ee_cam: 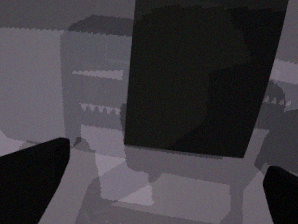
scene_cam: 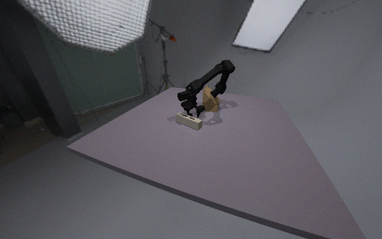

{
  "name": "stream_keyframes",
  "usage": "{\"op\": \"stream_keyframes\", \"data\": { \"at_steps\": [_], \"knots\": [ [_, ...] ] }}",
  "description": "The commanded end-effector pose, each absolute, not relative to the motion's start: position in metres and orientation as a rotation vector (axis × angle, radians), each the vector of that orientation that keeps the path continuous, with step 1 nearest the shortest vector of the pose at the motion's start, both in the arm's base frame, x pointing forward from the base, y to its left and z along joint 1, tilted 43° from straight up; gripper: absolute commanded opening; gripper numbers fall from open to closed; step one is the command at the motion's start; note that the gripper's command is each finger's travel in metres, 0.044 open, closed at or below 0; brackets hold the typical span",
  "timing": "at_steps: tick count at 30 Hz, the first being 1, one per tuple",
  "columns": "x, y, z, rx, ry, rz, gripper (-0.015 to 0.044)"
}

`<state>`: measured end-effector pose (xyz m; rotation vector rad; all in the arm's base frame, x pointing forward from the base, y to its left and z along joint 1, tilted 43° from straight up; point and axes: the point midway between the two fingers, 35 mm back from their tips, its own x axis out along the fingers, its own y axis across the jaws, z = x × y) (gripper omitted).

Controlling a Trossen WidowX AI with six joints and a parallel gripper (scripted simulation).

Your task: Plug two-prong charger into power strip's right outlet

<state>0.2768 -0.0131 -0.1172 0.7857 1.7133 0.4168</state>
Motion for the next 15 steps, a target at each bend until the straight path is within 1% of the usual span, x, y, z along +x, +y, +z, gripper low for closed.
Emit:
{"op": "stream_keyframes", "data": {
  "at_steps": [1,15],
  "knots": [
    [0.275,-0.014,-0.114,0.772,1.702,0.417,0.044],
    [0.264,-0.011,-0.114,0.786,1.702,0.411,0.044]
  ]
}}
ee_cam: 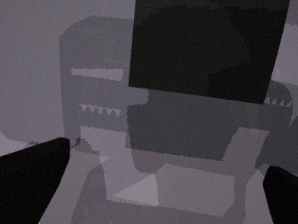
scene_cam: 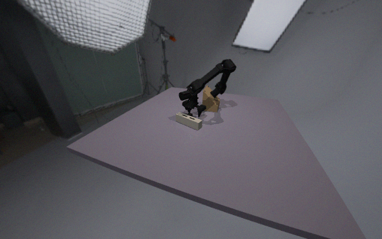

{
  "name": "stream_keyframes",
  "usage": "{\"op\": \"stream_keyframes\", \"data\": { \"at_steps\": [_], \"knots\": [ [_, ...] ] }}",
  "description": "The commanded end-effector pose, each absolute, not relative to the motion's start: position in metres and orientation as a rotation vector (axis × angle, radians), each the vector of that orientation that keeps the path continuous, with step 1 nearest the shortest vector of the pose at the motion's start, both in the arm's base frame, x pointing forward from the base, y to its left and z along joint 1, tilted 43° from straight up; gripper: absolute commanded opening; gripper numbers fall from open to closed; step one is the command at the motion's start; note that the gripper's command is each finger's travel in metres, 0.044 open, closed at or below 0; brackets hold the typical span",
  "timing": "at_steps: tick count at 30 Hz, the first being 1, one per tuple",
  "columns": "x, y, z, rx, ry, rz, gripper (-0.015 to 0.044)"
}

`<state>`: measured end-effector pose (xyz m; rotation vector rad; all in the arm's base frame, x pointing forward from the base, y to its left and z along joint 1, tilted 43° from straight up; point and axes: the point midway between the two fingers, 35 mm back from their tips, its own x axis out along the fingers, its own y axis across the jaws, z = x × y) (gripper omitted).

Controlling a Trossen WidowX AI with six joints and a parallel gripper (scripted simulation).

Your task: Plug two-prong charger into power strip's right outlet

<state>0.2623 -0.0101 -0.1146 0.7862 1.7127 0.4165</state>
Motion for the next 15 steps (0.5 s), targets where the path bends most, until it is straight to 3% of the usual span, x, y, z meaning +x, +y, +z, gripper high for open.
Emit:
{"op": "stream_keyframes", "data": {
  "at_steps": [1,9,15],
  "knots": [
    [0.266,-0.014,-0.112,0.788,1.67,0.395,0.044],
    [0.286,-0.065,-0.063,0.8,1.171,0.166,0.044],
    [0.286,-0.069,-0.058,0.799,1.129,0.149,0.044]
  ]
}}
